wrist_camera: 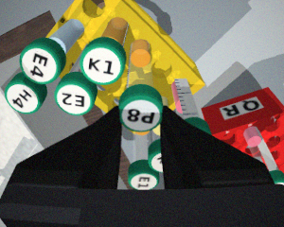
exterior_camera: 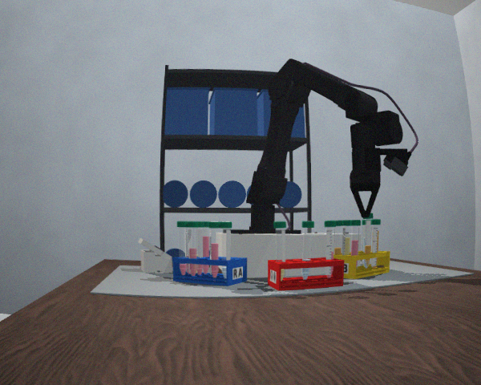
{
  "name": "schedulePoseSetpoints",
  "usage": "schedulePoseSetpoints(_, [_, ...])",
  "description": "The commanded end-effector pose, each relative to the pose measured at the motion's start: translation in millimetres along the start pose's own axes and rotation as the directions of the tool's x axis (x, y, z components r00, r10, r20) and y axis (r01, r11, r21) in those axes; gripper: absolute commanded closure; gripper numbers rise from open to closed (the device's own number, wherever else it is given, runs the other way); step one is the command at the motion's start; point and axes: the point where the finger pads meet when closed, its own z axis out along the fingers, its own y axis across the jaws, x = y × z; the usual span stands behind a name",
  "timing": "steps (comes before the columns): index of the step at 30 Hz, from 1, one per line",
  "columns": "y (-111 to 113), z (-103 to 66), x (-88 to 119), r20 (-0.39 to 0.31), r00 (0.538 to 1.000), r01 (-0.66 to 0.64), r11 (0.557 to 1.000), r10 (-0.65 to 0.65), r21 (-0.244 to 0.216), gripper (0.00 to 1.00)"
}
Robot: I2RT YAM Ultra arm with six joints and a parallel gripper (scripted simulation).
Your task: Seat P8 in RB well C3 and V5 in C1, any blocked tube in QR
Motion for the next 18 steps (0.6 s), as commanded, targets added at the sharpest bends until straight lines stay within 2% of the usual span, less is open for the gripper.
schedulePoseSetpoints(1, [-2.2,6.9,1.0,-0.004,1.0,-0.002,1.0,0.002,-0.005,1.0])
schedulePoseSetpoints(7, [0.4,11.0,3.8,-0.012,1.0,-0.002,1.0,0.002,-0.011,1.0])
schedulePoseSetpoints(8, [-4.3,3.3,-2.1,0.002,1.0,-0.002,1.0,0.002,0.001,1.0])
schedulePoseSetpoints(13, [0.9,14.6,3.7,-0.013,1.0,-0.002,1.0,0.002,-0.012,1.0])
schedulePoseSetpoints(18, [-0.6,15.0,1.3,-0.007,1.0,-0.001,1.0,0.001,-0.007,1.0])
